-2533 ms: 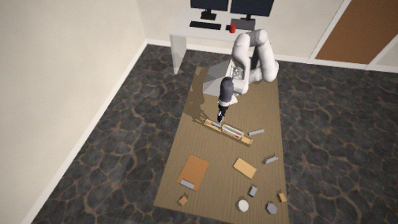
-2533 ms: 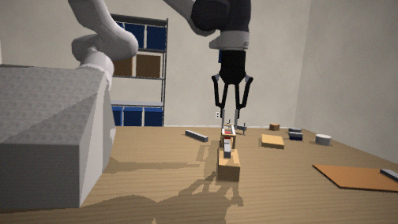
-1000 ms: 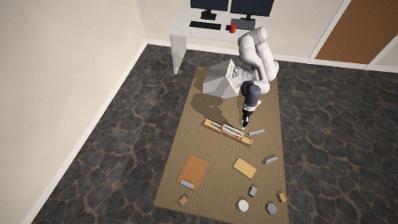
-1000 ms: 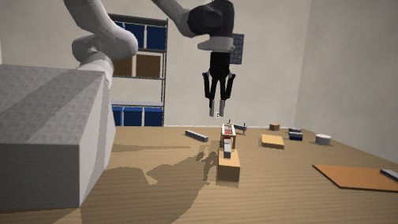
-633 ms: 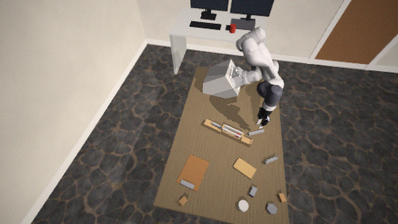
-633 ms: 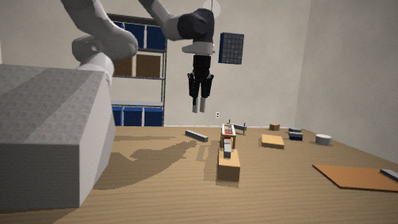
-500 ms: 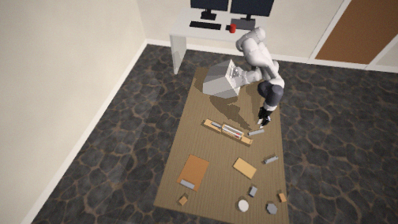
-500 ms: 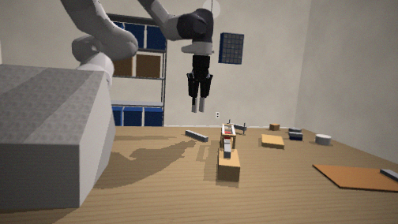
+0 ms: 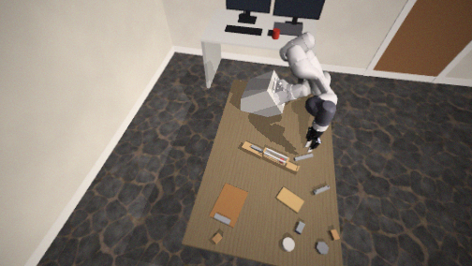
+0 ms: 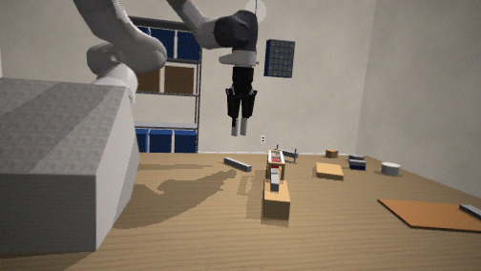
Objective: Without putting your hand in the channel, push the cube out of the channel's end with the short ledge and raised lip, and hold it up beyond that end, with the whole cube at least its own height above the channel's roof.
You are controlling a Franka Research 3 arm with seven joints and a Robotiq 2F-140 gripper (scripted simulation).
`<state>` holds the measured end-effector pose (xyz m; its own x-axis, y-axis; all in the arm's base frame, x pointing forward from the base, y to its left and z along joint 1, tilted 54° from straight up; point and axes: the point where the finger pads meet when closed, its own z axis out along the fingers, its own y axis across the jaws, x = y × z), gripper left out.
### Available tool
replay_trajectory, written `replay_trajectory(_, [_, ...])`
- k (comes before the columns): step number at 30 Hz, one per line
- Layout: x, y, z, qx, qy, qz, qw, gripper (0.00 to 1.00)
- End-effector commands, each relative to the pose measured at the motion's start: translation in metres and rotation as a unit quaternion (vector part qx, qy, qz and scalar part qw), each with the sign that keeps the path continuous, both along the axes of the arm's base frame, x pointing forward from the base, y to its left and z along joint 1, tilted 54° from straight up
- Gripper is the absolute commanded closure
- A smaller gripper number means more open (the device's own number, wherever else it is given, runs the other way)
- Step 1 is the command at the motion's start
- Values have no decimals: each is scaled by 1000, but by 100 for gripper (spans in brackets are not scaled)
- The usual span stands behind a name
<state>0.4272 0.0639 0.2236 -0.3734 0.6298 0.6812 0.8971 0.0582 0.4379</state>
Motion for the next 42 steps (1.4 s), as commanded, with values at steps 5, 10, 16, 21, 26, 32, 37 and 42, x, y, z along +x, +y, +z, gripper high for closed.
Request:
replay_trajectory(5, [0,0,0,-2,-3,2,1000,77])
replay_trajectory(10, [0,0,0,-2,-3,2,1000,77])
replay_trajectory(16, [0,0,0,-2,-3,2,1000,77])
replay_trajectory(21, [2,8,-6,-2,-3,2,1000,77])
replay_trajectory(26, [7,22,-17,-2,-3,2,1000,77])
replay_trajectory(32, [18,54,-41,-2,-3,2,1000,77])
replay_trajectory(37, [22,67,-51,-2,-3,2,1000,77])
replay_trajectory(42, [22,68,-52,-2,-3,2,1000,77])
